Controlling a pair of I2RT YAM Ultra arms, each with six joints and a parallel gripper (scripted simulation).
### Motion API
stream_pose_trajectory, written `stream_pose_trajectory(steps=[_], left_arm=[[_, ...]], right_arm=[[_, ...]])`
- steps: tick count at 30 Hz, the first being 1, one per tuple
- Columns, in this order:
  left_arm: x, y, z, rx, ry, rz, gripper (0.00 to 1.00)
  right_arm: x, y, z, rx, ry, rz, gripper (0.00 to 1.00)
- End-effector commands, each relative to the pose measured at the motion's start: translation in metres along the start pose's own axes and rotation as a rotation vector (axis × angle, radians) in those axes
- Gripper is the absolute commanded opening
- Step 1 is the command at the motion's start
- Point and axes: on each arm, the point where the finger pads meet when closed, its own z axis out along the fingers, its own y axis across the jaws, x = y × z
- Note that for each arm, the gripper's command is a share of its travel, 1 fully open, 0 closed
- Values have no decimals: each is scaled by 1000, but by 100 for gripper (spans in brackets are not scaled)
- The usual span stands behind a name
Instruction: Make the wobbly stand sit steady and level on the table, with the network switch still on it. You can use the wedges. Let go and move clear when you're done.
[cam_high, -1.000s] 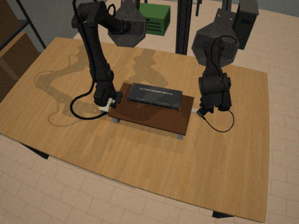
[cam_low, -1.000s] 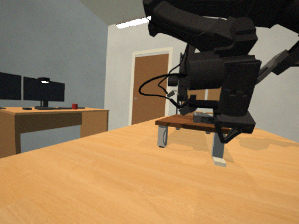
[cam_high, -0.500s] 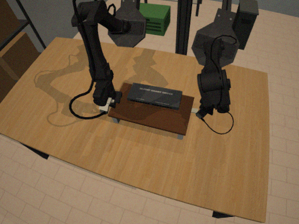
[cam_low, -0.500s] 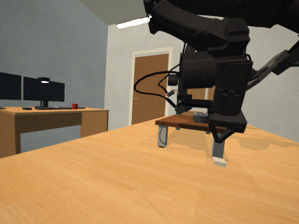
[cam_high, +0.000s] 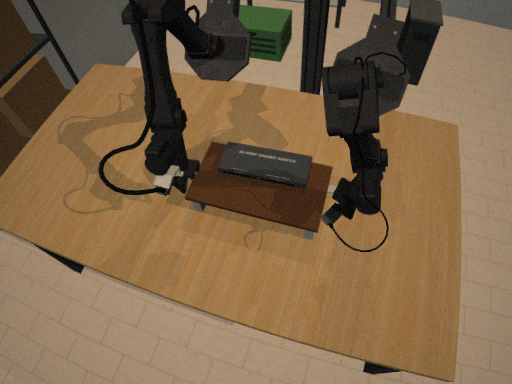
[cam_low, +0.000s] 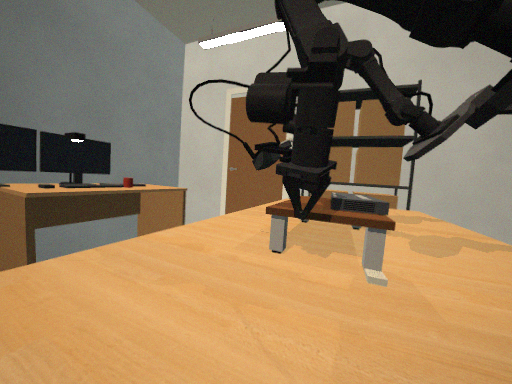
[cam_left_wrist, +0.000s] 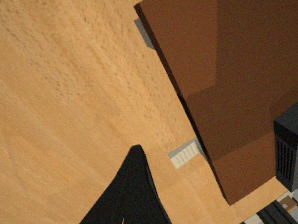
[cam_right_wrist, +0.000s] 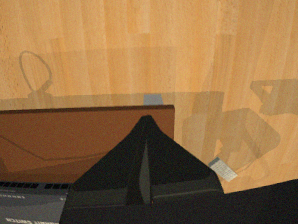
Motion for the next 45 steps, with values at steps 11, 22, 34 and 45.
stream_pose_trajectory(steps=[11,22,34,45], left_arm=[[-129,-14,-33,-185,-116,83,0],[-225,-58,-84,-258,-310,102,0],[-295,-110,-159,-278,-504,67,0],[-318,-121,-182,-247,-612,97,0]], right_arm=[[-85,-13,-53,2,-281,35,0],[-121,-19,-93,6,-430,41,0],[-144,-25,-128,14,-534,43,0],[-150,-21,-136,7,-555,33,0]])
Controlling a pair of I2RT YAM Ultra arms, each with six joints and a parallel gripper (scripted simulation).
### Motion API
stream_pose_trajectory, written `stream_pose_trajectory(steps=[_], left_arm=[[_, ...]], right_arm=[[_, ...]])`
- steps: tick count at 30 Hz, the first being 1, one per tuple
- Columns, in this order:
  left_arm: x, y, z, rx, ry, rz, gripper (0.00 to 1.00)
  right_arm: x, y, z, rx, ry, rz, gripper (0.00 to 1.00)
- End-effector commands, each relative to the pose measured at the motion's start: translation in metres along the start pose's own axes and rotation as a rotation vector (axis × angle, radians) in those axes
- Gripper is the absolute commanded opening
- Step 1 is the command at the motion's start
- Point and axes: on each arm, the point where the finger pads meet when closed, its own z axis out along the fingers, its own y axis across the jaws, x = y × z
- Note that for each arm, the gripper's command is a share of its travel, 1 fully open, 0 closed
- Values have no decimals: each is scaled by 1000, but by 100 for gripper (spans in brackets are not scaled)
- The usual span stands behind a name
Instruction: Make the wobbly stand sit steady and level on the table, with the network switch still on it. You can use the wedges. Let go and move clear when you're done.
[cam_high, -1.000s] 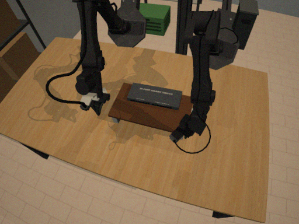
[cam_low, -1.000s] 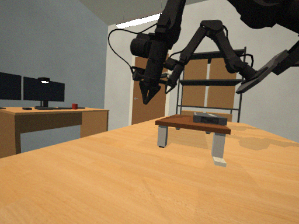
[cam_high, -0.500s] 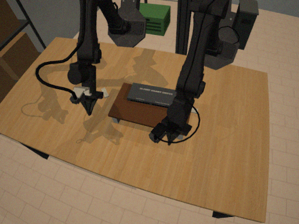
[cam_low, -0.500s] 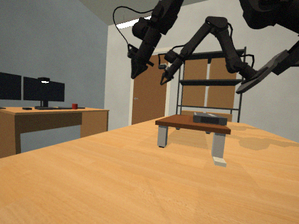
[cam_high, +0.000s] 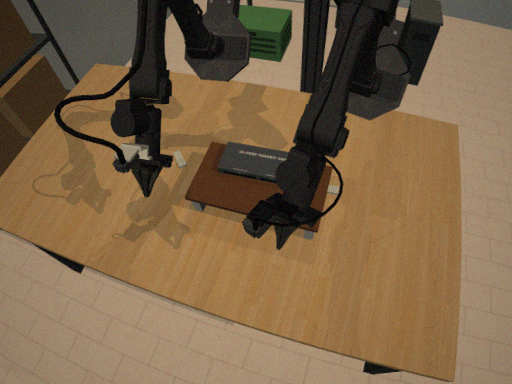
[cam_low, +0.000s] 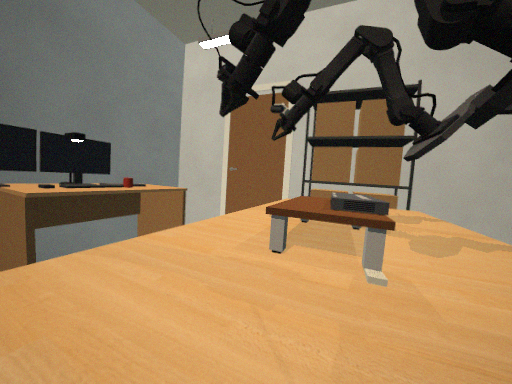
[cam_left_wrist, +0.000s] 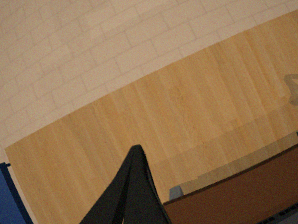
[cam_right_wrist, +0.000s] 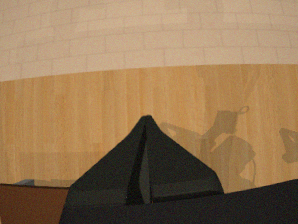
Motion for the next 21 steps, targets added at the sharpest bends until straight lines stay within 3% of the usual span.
stream_pose_trajectory(steps=[1,8,12,18,21], left_arm=[[-28,2,-8,-13,-67,-11,0],[7,3,0,-9,4,-12,0],[-7,2,-2,-6,-22,-12,0],[13,-1,4,6,18,-13,0],[-12,-1,-5,9,-34,-13,0]], right_arm=[[-23,3,-7,-13,-54,1,0],[-14,8,-1,-26,-30,-5,0],[-7,-4,-1,8,-16,-4,0],[-3,-1,1,1,-6,-9,0],[3,-1,2,0,7,-9,0]])
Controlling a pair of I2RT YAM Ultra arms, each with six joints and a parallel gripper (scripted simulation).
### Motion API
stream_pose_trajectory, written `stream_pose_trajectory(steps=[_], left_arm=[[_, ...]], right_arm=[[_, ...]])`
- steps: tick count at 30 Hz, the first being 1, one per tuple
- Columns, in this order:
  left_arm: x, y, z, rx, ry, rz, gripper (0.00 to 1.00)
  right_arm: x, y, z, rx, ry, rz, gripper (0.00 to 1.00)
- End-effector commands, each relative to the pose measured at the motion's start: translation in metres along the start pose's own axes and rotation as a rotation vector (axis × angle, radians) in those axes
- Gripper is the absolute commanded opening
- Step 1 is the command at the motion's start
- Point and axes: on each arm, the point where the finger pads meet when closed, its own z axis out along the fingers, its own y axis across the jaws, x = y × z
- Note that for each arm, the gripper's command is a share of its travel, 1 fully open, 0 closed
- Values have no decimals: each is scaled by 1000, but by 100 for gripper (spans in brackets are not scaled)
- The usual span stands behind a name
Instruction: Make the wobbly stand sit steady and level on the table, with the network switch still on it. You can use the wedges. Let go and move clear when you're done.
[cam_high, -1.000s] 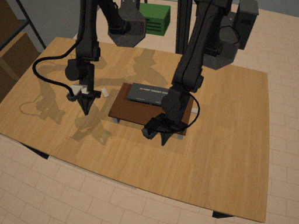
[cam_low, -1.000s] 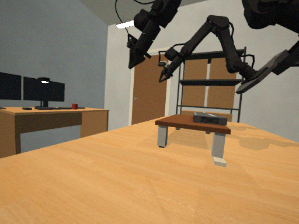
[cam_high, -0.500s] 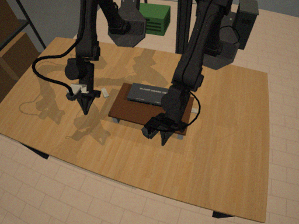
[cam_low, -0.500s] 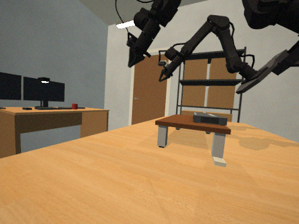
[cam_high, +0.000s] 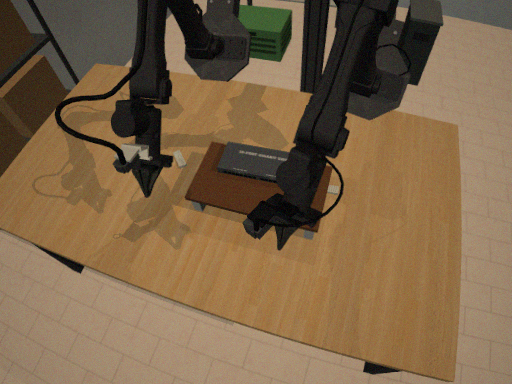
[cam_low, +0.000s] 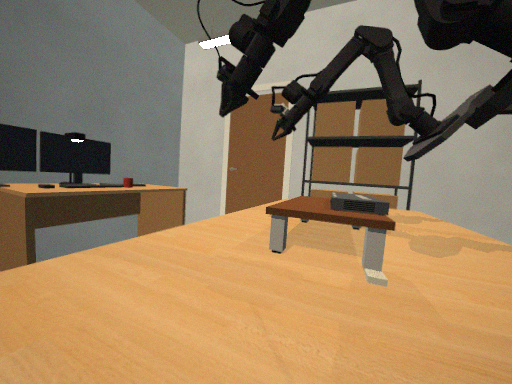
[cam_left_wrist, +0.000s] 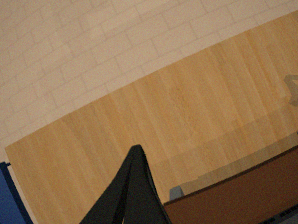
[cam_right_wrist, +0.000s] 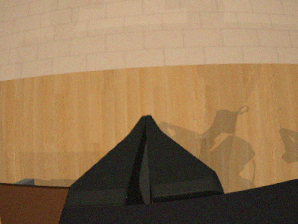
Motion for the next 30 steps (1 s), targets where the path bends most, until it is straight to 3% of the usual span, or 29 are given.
stream_pose_trajectory(steps=[1,30], left_arm=[[-18,-2,-9,13,-46,-10,0],[-11,-2,-10,15,-39,-10,0]], right_arm=[[4,-1,2,1,8,-9,0],[-9,2,-9,-3,-25,-9,0]])
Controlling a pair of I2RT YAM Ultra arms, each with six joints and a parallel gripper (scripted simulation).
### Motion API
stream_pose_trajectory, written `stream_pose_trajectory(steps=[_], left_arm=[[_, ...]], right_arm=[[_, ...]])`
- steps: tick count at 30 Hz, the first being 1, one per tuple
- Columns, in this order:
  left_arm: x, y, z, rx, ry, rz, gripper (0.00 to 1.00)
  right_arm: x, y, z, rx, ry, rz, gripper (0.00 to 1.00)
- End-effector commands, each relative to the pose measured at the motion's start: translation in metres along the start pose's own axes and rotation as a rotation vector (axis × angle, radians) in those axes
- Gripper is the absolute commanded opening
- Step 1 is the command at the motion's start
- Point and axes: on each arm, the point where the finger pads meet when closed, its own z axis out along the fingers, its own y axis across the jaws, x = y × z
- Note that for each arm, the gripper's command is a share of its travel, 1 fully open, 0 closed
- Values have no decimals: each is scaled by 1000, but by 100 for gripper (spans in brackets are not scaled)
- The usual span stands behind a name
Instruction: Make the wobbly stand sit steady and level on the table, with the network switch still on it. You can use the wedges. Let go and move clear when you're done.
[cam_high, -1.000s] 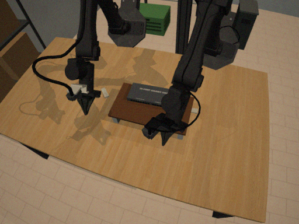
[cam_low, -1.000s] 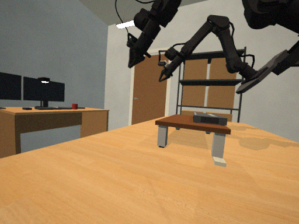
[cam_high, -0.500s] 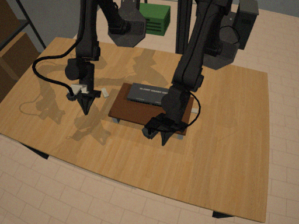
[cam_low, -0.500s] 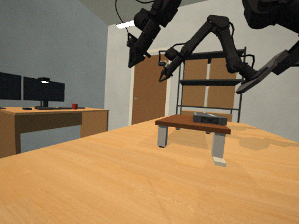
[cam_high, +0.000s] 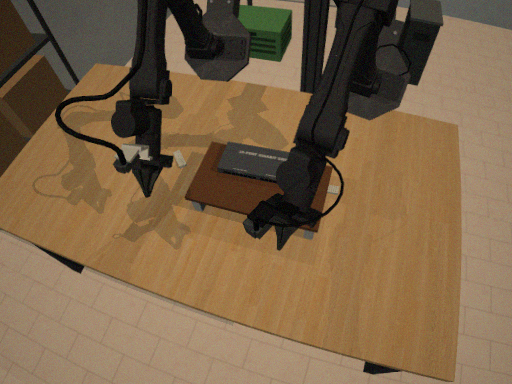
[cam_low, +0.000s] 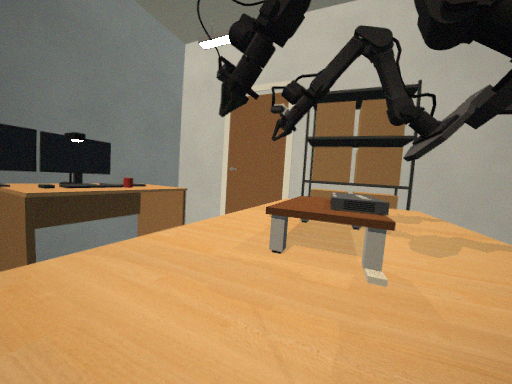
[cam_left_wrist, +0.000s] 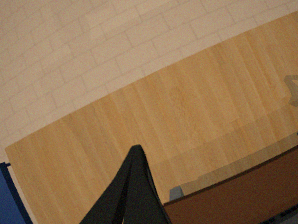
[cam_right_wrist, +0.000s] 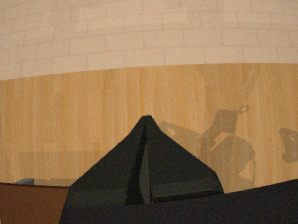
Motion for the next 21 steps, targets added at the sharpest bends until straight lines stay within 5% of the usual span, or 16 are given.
stream_pose_trajectory(steps=[1,21], left_arm=[[-10,-2,-10,14,-37,-10,0],[-5,-3,-10,17,-26,-10,0]], right_arm=[[-10,3,-10,-3,-28,-9,0],[-7,4,-11,-6,-23,-9,0]])
